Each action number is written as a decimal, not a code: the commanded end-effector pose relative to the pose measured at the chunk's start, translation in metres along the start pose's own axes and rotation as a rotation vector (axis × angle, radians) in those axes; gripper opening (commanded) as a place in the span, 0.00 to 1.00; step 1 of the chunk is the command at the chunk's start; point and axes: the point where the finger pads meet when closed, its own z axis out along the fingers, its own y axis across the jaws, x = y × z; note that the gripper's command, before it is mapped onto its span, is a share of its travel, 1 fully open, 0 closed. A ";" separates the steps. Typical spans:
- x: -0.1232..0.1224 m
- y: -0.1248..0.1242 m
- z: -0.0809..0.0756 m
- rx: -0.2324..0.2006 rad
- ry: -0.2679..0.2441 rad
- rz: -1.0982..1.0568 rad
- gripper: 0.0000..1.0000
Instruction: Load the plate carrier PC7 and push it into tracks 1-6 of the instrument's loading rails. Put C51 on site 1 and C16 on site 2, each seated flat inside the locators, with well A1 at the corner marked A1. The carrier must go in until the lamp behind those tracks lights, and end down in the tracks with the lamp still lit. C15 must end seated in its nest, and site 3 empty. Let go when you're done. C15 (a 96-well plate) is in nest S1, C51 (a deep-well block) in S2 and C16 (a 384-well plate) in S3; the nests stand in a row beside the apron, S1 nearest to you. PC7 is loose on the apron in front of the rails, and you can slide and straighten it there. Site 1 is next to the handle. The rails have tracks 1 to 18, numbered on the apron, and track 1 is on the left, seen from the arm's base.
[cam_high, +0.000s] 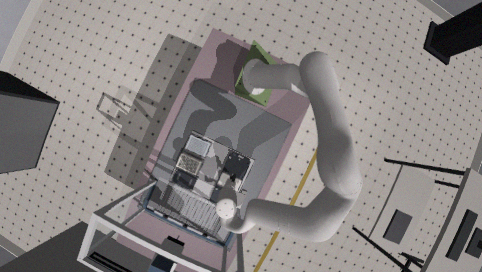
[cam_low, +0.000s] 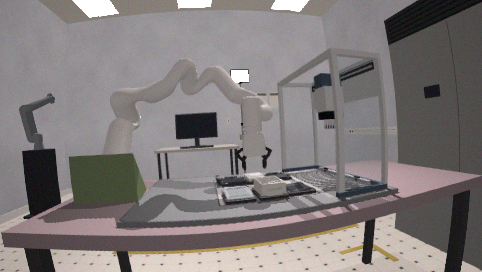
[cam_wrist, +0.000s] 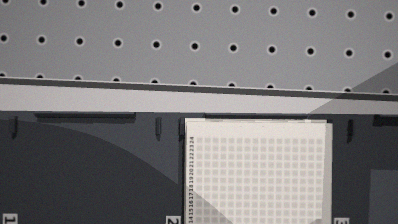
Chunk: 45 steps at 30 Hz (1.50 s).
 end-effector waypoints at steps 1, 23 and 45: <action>0.000 0.001 -0.008 -0.002 0.000 -0.001 1.00; 0.000 0.001 -0.042 -0.002 0.000 -0.001 1.00; 0.000 0.001 -0.075 -0.002 0.000 -0.001 1.00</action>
